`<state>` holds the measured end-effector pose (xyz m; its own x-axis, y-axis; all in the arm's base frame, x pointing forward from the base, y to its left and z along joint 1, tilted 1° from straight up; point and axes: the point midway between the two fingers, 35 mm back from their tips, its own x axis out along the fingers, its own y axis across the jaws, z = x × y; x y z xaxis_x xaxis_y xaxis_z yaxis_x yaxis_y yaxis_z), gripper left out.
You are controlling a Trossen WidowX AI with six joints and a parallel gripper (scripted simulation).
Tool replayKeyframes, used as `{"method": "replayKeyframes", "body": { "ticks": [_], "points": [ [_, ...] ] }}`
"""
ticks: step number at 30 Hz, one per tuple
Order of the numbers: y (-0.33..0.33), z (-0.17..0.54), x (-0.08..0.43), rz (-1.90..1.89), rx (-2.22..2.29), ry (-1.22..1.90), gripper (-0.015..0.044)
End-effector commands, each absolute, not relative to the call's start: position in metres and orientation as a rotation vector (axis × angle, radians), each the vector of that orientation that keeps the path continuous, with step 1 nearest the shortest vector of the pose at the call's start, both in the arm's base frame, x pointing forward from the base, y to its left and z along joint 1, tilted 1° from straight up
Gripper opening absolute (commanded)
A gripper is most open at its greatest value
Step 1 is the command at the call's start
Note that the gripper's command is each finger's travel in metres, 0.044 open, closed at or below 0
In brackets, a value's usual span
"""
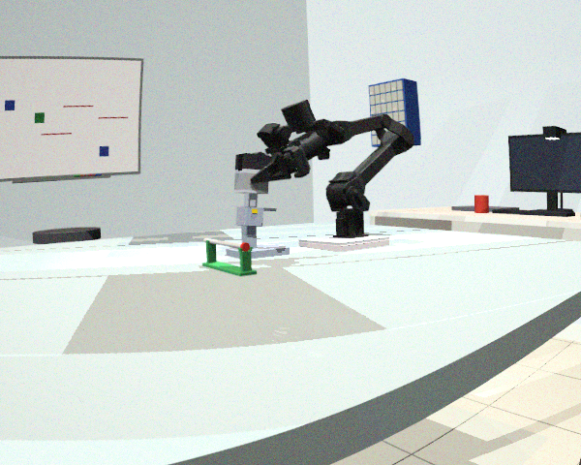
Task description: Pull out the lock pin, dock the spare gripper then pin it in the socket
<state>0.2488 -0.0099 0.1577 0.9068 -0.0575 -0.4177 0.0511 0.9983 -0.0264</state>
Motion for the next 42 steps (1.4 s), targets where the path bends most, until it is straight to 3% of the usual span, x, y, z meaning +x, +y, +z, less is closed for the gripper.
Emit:
{"method": "replayKeyframes", "body": {
  "ticks": [1, 32, 42],
  "points": [
    [-0.01, 0.155, 0.251, -0.055, -0.018, 0.42, 0.0],
    [-0.011, 0.128, 0.253, -0.06, -0.014, 0.423, 0.0],
    [-0.011, 0.128, 0.253, -0.06, -0.014, 0.423, 0.0263]
  ]
}}
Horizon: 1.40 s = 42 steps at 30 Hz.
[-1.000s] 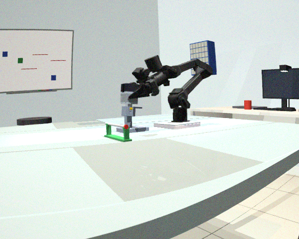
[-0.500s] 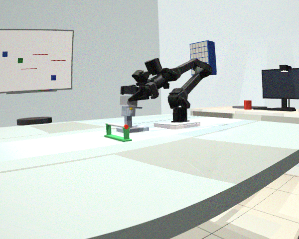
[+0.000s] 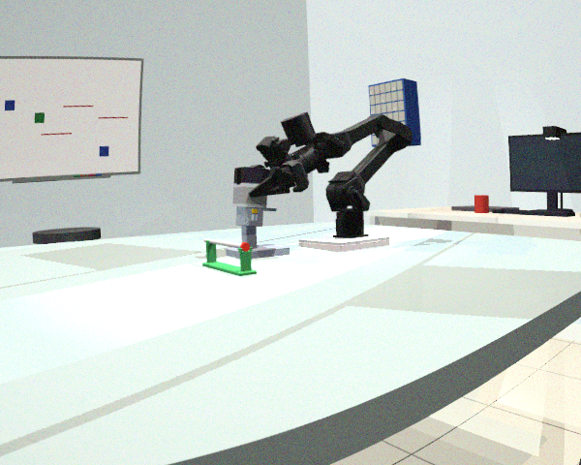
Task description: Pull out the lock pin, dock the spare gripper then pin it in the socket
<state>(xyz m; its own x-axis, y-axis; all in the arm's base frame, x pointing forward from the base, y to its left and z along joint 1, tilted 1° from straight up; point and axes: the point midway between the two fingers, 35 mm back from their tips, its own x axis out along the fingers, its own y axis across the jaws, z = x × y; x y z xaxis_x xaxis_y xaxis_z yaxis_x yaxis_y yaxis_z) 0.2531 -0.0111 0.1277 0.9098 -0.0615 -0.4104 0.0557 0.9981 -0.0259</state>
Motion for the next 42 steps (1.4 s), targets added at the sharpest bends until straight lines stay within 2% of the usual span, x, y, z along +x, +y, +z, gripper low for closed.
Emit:
{"method": "replayKeyframes", "body": {
  "ticks": [1, 7, 42],
  "points": [
    [-0.011, 0.128, 0.253, -0.06, -0.014, 0.423, 0.0289],
    [-0.011, 0.128, 0.253, -0.06, -0.014, 0.423, 0.044],
    [-0.007, 0.172, 0.24, -0.047, -0.018, 0.496, 0.044]
  ]
}}
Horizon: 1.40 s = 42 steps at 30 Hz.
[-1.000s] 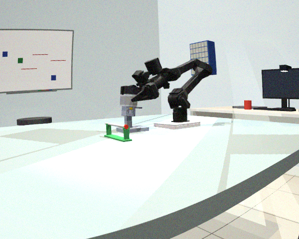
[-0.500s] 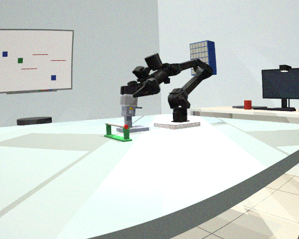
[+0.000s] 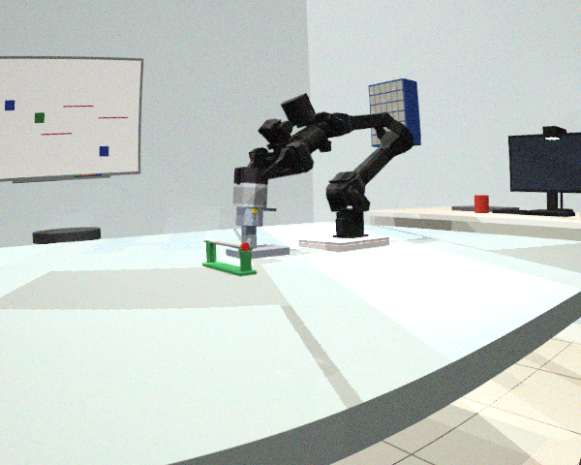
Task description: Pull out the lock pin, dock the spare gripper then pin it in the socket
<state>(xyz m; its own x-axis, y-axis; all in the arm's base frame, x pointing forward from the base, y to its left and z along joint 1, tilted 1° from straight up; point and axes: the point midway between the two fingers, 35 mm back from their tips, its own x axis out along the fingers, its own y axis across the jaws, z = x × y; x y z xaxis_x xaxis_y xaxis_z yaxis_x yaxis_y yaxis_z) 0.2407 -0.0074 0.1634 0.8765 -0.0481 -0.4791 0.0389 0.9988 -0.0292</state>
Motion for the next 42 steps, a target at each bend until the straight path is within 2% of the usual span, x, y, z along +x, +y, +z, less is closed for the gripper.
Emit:
{"method": "replayKeyframes", "body": {
  "ticks": [1, 42],
  "points": [
    [-0.007, 0.173, 0.24, -0.046, -0.019, 0.498, 0.044],
    [-0.003, 0.228, 0.23, -0.026, -0.025, 0.556, 0.044]
  ]
}}
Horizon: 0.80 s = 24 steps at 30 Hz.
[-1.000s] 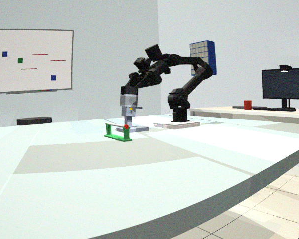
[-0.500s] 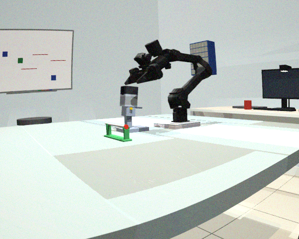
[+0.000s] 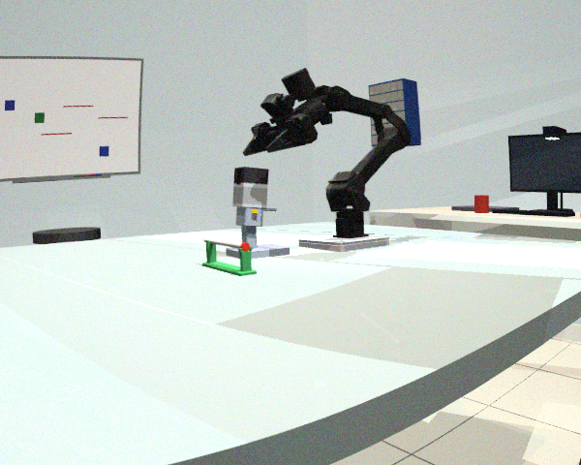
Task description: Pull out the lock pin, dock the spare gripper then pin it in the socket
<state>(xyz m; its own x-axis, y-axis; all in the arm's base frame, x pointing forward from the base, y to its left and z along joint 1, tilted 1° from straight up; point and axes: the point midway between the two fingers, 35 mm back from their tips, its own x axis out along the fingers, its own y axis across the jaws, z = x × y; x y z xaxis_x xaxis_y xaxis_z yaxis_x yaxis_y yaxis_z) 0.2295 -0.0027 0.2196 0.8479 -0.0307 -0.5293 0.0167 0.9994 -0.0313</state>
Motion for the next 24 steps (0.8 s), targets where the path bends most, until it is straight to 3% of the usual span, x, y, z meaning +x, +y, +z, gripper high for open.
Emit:
{"method": "replayKeyframes", "body": {
  "ticks": [1, 23, 24],
  "points": [
    [-0.003, 0.229, 0.23, -0.026, -0.026, 0.557, 0.044],
    [-0.001, 0.248, 0.227, -0.017, -0.029, 0.58, 0.044],
    [0.0, 0.248, 0.227, -0.016, -0.027, 0.583, 0.0414]
  ]
}}
